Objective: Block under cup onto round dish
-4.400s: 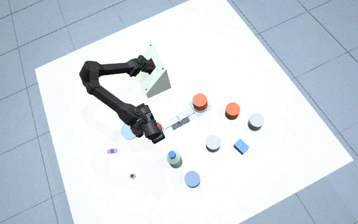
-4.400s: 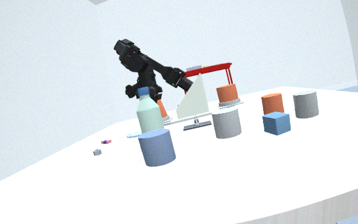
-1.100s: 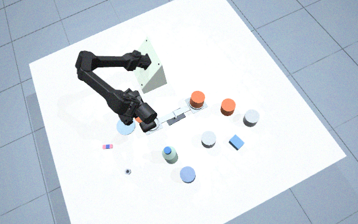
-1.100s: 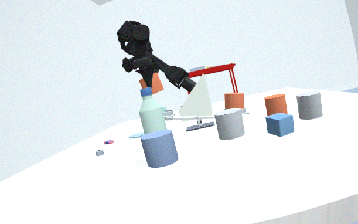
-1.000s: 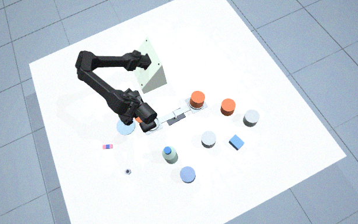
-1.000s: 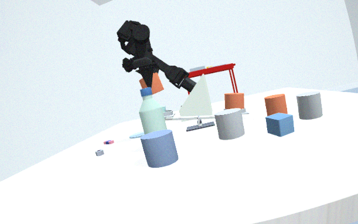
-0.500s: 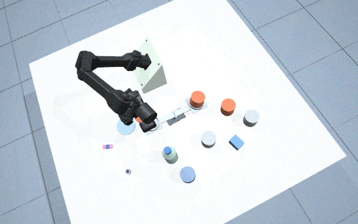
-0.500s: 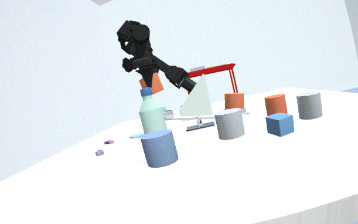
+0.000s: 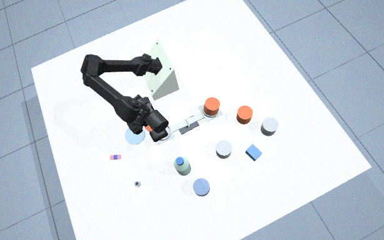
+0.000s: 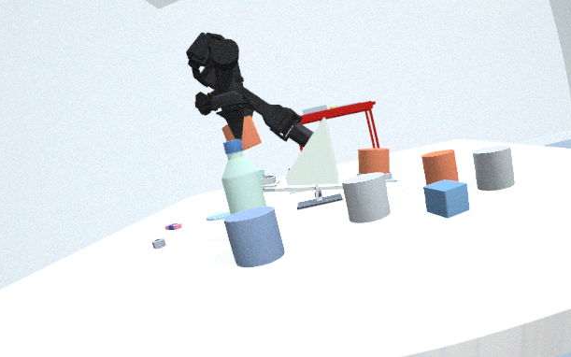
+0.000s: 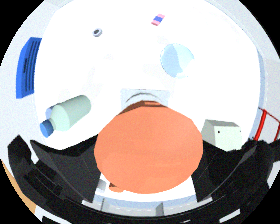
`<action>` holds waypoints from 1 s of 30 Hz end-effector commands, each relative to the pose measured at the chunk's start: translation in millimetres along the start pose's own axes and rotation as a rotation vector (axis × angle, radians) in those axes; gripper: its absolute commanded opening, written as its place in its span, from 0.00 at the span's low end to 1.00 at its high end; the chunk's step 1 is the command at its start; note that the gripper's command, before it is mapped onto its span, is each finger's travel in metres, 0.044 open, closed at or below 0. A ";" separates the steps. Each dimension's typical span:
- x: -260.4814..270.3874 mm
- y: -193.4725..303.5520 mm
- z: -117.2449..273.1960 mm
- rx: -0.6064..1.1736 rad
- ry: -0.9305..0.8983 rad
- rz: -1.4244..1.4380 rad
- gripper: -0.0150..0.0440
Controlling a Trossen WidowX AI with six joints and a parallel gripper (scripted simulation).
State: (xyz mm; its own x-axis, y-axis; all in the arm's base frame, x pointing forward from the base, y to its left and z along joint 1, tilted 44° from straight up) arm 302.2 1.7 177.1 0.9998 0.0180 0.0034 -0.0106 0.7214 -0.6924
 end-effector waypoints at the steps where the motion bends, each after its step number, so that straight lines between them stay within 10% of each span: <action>1: 0.2 0.1 0.1 0.001 -0.001 0.001 0.25; 30: -37.3 -65.3 -38.5 0.081 0.014 -0.005 0.25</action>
State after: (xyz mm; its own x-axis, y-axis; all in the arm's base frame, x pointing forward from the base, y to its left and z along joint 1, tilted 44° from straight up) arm 271.0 -66.1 192.1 1.0000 -0.0002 -0.0064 -0.0040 0.7688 -0.6395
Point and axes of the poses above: the point midway between the two fingers, 35 mm back from their tips, its own z axis back along the fingers, its own x axis across the jaws, y = z × x, the point moved 5 cm from there along z, back along the fingers, and after that the axes turned 3 degrees about -z, right-handed, at the moved point
